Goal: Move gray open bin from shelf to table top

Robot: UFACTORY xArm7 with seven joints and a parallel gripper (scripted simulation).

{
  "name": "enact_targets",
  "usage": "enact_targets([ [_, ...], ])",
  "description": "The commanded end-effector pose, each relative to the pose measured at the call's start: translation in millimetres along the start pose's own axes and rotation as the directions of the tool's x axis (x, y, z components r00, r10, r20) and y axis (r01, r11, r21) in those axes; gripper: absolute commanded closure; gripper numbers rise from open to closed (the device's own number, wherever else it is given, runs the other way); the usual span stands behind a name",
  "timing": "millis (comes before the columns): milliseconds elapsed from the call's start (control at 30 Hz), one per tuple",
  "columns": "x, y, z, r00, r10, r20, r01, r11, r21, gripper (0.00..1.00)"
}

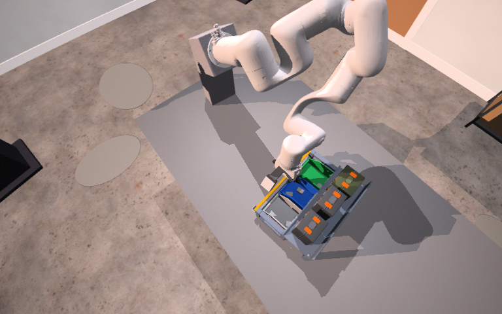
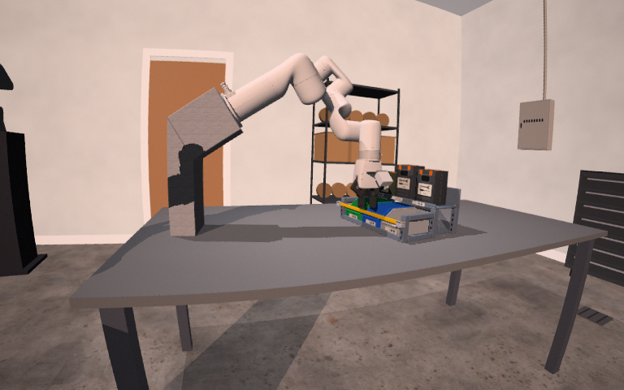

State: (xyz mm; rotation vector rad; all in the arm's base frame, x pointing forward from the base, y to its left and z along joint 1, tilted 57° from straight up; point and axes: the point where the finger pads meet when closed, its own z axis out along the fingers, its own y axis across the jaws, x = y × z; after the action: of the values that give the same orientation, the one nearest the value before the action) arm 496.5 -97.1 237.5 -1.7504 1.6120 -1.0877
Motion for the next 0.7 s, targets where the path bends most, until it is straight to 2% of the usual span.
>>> enact_targets([
  [0, 0.5, -0.5, -0.6, 1.000, 0.001, -0.001, -0.001, 1.000, 0.002, 0.53],
  [567, 0.5, -0.5, -1.6, 1.000, 0.001, -0.001, -0.001, 1.000, 0.002, 0.53],
  [667, 0.6, -0.5, 4.4, 1.000, 0.001, -0.001, -0.001, 1.000, 0.002, 0.53],
])
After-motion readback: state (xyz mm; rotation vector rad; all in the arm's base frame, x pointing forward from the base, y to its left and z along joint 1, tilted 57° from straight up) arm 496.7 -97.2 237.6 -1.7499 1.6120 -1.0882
